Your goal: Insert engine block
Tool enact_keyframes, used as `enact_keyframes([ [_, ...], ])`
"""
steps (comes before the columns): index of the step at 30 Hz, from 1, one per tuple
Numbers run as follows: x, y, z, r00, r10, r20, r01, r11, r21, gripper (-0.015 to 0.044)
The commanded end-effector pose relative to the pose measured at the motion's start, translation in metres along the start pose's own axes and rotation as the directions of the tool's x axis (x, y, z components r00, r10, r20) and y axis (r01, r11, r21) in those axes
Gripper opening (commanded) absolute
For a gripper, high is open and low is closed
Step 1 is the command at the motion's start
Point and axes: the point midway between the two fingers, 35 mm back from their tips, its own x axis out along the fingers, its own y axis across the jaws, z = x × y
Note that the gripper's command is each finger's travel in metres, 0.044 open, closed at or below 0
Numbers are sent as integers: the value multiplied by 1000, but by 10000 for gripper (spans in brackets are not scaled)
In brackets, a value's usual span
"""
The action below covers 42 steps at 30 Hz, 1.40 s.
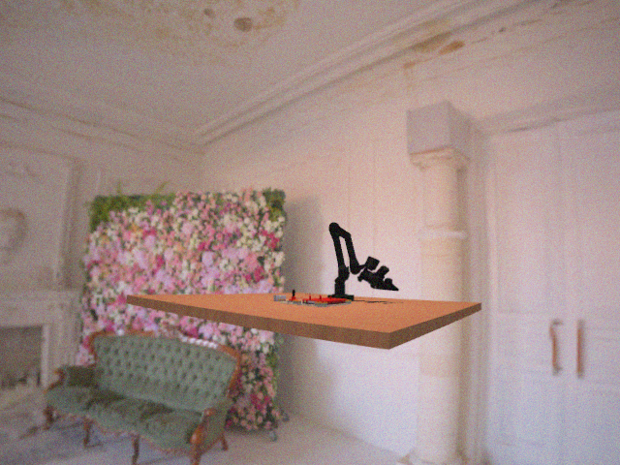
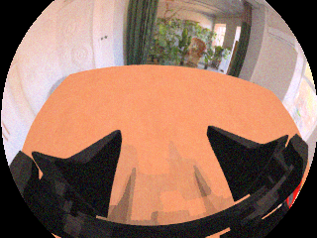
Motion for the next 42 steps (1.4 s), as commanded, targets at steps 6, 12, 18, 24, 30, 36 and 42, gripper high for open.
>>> enact_keyframes([
  [6, 11, 5, 0, 998, 1, -60, 4, 995, 96, 440],
  [12, 23, 11, 1, 990, 2, -142, 31, 974, 225, 440],
  [18, 33, 15, 2, 974, 1, -225, 80, 933, 350, 440],
  [24, 42, 17, 3, 951, -1, -309, 152, 873, 464, 440],
  [30, 48, 18, 5, 920, -3, -391, 241, 791, 562, 440],
  [36, 51, 18, 8, 885, -4, -465, 335, 699, 632, 440],
  [42, 53, 17, 12, 843, -4, -538, 438, 587, 682, 440],
])
